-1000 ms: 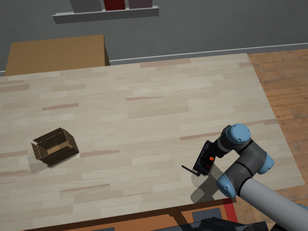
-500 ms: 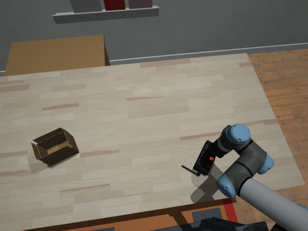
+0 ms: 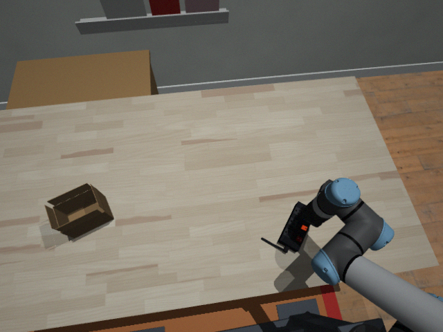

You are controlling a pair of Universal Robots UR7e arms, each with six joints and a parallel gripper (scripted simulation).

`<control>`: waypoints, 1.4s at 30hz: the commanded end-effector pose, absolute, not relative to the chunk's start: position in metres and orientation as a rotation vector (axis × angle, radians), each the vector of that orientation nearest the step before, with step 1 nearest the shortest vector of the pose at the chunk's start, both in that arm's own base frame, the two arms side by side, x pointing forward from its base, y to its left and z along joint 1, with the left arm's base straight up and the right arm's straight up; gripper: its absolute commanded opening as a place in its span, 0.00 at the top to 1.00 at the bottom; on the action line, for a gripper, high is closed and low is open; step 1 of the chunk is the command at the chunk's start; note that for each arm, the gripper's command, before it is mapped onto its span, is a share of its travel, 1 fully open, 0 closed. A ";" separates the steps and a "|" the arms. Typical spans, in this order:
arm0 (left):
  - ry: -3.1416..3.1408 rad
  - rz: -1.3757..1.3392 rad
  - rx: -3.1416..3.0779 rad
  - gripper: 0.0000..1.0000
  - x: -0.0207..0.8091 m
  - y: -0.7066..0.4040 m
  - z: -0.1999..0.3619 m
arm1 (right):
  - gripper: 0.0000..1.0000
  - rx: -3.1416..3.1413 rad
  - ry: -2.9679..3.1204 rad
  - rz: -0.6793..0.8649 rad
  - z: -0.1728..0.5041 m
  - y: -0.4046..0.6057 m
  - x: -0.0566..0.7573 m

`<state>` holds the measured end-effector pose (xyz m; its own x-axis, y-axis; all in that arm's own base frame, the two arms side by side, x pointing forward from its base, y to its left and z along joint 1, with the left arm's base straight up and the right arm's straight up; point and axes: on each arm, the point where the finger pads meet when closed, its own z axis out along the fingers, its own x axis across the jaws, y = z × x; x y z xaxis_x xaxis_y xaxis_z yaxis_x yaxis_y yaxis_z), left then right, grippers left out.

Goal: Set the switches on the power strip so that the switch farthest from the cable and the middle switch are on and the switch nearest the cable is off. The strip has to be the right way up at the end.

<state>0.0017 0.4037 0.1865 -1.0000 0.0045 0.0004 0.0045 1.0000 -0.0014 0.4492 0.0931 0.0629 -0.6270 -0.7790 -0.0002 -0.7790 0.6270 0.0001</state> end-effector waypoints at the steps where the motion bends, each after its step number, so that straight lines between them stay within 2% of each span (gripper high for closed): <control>1: -3.142 0.000 -0.007 0.00 0.002 0.404 0.187 | 1.00 -1.356 2.832 0.000 0.063 0.093 0.450; 28: -3.142 0.000 -0.007 0.00 0.002 0.404 0.187 | 1.00 -1.356 2.832 0.000 0.063 0.093 0.450; 42: -3.142 0.000 -0.007 0.00 0.002 0.404 0.187 | 1.00 -1.356 2.832 0.000 0.091 0.093 0.450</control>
